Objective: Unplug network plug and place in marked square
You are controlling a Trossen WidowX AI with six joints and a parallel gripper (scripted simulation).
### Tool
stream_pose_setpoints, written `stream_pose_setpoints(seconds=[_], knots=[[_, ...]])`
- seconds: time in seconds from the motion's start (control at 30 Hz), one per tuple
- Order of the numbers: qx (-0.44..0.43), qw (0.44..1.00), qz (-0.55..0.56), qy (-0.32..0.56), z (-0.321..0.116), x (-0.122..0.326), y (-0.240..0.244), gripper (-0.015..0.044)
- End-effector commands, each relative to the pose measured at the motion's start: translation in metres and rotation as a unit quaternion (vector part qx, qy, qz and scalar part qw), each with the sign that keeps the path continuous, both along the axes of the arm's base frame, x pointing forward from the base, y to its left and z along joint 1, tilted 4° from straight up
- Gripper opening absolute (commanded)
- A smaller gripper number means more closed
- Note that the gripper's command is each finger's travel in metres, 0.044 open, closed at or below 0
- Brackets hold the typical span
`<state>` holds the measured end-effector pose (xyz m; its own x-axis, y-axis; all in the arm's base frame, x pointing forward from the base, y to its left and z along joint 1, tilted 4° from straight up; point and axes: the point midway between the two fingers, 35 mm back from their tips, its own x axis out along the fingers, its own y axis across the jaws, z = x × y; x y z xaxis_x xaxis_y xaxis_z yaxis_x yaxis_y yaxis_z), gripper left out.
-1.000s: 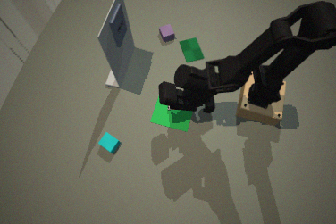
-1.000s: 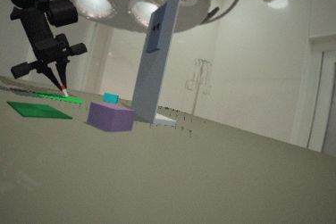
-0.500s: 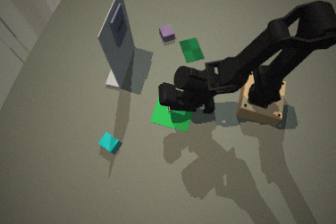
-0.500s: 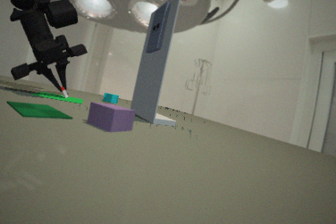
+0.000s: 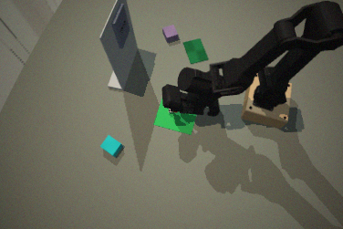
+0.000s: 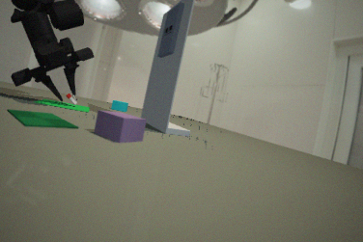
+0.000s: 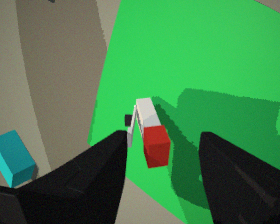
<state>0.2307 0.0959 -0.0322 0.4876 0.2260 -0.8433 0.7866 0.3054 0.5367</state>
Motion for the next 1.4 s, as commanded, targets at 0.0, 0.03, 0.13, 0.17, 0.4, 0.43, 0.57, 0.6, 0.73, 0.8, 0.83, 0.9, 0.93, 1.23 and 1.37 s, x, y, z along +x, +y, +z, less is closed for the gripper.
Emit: stream_pose_setpoints(seconds=[0.0,0.03,0.13,0.17,0.4,0.43,0.57,0.6,0.73,0.8,0.83,0.9,0.93,1.23,1.37], knots=[[0.001,1.0,0.0,-0.002,0.003,0.0,0.0,0.0156],[0.001,1.0,0.0,-0.002,0.003,0.0,0.0,0.0156],[0.001,1.0,0.0,-0.002,0.005,-0.001,-0.001,0.0156],[0.001,1.0,0.0,-0.002,0.005,-0.001,-0.001,0.0156],[0.0,1.0,-0.001,-0.002,0.009,-0.003,-0.002,0.0156],[0.0,1.0,-0.001,-0.002,0.01,-0.003,-0.002,0.0156],[0.0,1.0,-0.001,-0.001,0.012,-0.004,-0.003,0.0156],[0.0,1.0,-0.001,-0.001,0.012,-0.005,-0.003,0.0156],[0.0,1.0,-0.002,-0.001,0.014,-0.006,-0.004,0.0156],[0.0,1.0,-0.002,-0.001,0.015,-0.006,-0.004,0.0156],[0.0,1.0,-0.002,-0.001,0.016,-0.007,-0.004,0.0156],[0.0,1.0,-0.002,-0.001,0.017,-0.007,-0.005,0.0156],[0.0,1.0,-0.002,-0.001,0.017,-0.007,-0.005,0.0156],[0.0,1.0,-0.003,-0.001,0.022,-0.01,-0.007,0.0156],[0.0,1.0,-0.003,-0.001,0.024,-0.011,-0.007,0.0156]])
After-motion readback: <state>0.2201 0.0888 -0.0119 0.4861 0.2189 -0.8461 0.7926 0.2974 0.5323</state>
